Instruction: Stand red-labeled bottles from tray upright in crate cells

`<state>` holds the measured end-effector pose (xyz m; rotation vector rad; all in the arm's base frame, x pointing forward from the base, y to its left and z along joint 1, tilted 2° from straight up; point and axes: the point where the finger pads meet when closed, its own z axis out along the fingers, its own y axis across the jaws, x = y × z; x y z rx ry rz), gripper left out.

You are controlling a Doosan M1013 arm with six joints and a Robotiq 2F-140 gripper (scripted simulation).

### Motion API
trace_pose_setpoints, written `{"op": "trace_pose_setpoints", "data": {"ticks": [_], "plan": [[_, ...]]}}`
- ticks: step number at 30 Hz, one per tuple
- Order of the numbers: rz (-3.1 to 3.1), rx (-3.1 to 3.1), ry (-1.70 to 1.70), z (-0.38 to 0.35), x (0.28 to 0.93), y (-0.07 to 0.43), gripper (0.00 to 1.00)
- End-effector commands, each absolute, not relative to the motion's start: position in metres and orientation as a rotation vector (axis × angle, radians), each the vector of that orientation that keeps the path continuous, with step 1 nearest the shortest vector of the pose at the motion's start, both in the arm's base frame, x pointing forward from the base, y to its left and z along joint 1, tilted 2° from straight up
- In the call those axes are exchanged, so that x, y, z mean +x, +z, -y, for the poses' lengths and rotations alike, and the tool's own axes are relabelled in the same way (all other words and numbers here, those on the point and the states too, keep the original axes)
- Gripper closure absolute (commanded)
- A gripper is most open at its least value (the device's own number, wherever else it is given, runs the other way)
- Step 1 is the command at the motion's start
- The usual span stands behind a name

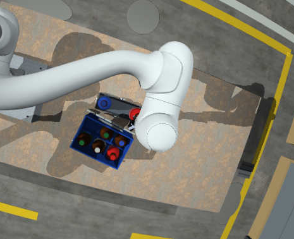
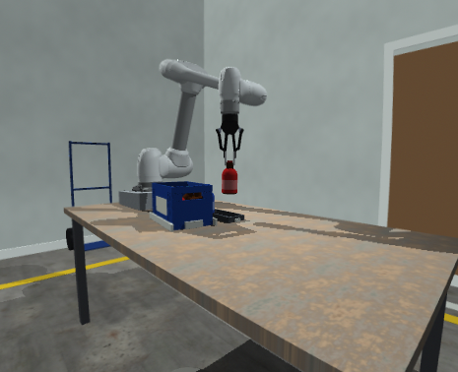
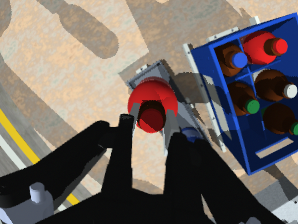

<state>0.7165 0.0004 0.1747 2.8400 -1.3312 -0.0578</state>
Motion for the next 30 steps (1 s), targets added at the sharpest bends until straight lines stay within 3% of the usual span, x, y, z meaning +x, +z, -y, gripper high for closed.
{"op": "trace_pose_setpoints", "data": {"ticks": [1, 30], "plan": [[1.331, 2.840, -0.058, 0.000, 0.716, 0.175, 1.00], [1.331, 2.840, -0.058, 0.000, 0.717, 0.201, 1.00]]}}
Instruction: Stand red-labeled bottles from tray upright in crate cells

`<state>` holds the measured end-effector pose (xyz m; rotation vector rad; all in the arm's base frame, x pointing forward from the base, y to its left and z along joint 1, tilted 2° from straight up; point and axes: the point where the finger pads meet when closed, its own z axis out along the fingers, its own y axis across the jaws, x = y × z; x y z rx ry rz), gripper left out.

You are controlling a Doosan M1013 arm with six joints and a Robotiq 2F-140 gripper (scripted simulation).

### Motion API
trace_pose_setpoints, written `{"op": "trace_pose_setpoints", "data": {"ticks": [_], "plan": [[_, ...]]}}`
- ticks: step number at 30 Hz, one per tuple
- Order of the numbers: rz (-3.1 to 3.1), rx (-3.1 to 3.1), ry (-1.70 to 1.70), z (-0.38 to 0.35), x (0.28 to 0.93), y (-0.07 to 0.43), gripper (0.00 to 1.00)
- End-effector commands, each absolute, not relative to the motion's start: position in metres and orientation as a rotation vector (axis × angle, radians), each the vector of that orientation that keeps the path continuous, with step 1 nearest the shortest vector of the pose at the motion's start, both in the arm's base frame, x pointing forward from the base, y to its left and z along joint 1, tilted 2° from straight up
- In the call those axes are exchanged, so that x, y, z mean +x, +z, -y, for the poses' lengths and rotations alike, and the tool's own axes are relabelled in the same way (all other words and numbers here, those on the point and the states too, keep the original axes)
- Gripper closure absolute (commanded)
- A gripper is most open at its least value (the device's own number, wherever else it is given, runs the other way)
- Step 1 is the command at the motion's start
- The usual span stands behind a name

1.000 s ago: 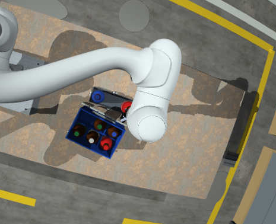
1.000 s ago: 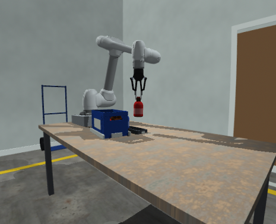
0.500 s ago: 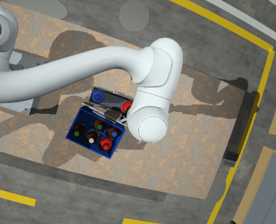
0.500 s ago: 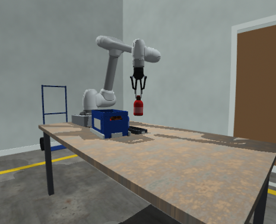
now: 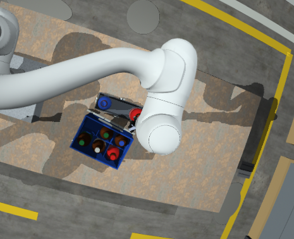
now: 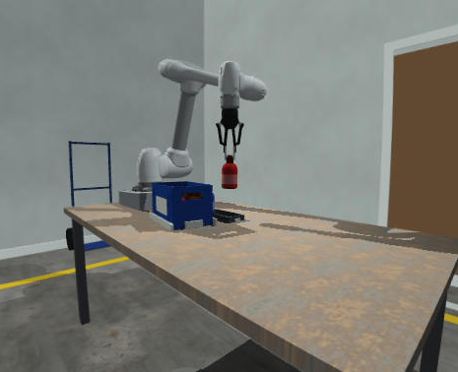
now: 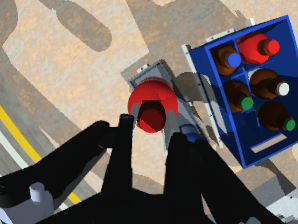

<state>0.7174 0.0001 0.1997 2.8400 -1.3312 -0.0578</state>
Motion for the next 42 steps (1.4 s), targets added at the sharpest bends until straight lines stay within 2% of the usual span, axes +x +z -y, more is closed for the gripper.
{"op": "trace_pose_setpoints", "data": {"ticks": [1, 42], "plan": [[1.331, 2.840, -0.058, 0.000, 0.717, 0.202, 1.00], [1.331, 2.840, -0.058, 0.000, 0.718, 0.214, 1.00]]}}
